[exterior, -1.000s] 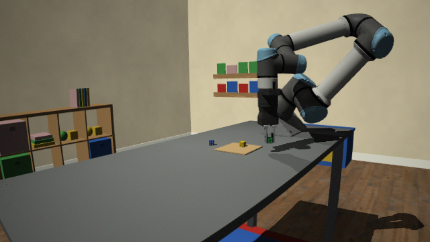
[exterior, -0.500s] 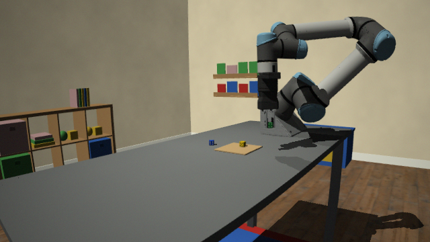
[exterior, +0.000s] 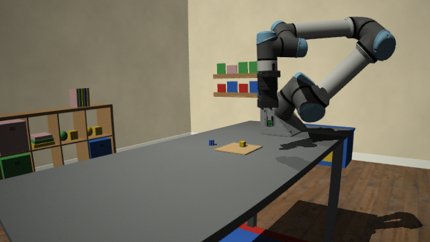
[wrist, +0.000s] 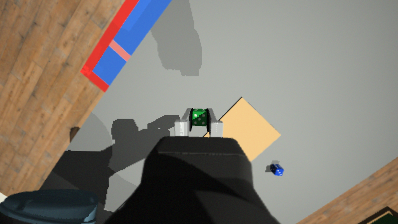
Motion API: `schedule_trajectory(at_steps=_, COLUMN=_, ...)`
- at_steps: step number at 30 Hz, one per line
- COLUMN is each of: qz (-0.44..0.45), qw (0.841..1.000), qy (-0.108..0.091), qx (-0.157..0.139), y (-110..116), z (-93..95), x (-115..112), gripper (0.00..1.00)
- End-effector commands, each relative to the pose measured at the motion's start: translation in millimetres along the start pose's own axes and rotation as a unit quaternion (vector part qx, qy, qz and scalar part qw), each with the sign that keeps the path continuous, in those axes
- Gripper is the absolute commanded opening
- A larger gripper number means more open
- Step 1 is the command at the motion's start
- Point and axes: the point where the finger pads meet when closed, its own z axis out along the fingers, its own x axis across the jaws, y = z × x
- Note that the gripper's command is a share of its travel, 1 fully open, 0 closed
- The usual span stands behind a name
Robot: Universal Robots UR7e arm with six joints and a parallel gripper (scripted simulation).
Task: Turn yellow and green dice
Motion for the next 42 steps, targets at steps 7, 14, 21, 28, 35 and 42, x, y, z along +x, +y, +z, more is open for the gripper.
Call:
schedule_trajectory(at_steps=7, qz=0.118, qw=0.993, qy=0.001, qx=0.000, y=16, z=-3.9, x=43, gripper=0.40)
schedule_trajectory(at_steps=14, qz=0.222, qw=0.975, qy=0.001, qx=0.000, y=34, z=-5.3, x=81, gripper=0.40)
schedule_trajectory(at_steps=21, qz=0.324, qw=0.946, qy=0.000, qx=0.000, y=57, z=-5.0, x=117, gripper=0.40)
schedule_trajectory(at_steps=28, qz=0.336, qw=0.942, qy=0.000, qx=0.000, y=59, z=-4.8, x=121, gripper=0.40)
schedule_trajectory(at_steps=35, qz=0.336, qw=0.942, qy=0.000, qx=0.000, y=59, z=-4.8, x=121, gripper=0.40)
schedule_trajectory(at_steps=42, qz=0.336, qw=0.942, qy=0.000, qx=0.000, y=59, z=-1.1, x=121, gripper=0.40)
